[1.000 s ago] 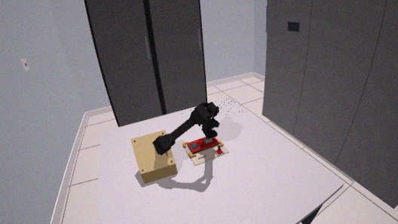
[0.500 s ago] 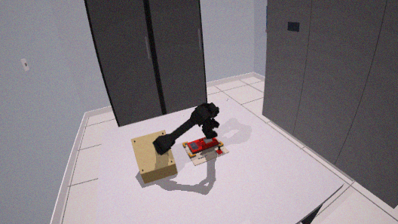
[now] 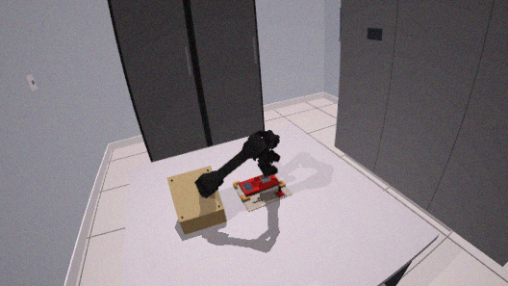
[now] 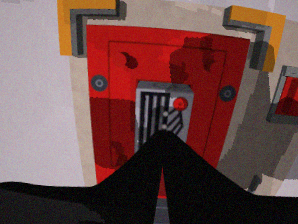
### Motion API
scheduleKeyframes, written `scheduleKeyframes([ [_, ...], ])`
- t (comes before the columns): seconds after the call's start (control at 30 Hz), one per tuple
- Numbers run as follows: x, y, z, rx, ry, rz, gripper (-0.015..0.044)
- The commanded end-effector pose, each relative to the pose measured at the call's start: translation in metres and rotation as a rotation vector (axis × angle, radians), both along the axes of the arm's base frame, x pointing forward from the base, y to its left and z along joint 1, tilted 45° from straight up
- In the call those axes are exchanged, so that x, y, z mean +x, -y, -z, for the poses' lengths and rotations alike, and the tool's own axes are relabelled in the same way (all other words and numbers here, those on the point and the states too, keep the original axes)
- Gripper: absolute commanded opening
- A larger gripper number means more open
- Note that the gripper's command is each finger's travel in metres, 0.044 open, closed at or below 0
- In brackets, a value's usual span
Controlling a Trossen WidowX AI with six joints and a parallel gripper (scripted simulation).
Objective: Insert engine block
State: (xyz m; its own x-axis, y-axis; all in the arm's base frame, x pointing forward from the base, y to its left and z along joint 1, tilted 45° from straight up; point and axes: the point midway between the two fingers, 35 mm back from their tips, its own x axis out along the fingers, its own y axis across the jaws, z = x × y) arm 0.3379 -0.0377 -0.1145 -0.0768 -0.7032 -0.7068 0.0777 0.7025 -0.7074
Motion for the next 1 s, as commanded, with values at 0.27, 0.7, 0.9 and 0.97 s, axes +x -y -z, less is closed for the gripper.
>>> scheduleKeyframes([
  [0.27,0.0,-0.001,0.0,0.003,0.002,0.004,0.0184],
  [0.7,0.002,-0.008,-0.007,0.005,0.003,0.004,0.031],
  [0.9,0.01,-0.074,-0.073,0.009,0.0,0.001,0.031],
  [0.97,0.009,-0.081,-0.081,0.008,-0.001,0.001,0.031],
])
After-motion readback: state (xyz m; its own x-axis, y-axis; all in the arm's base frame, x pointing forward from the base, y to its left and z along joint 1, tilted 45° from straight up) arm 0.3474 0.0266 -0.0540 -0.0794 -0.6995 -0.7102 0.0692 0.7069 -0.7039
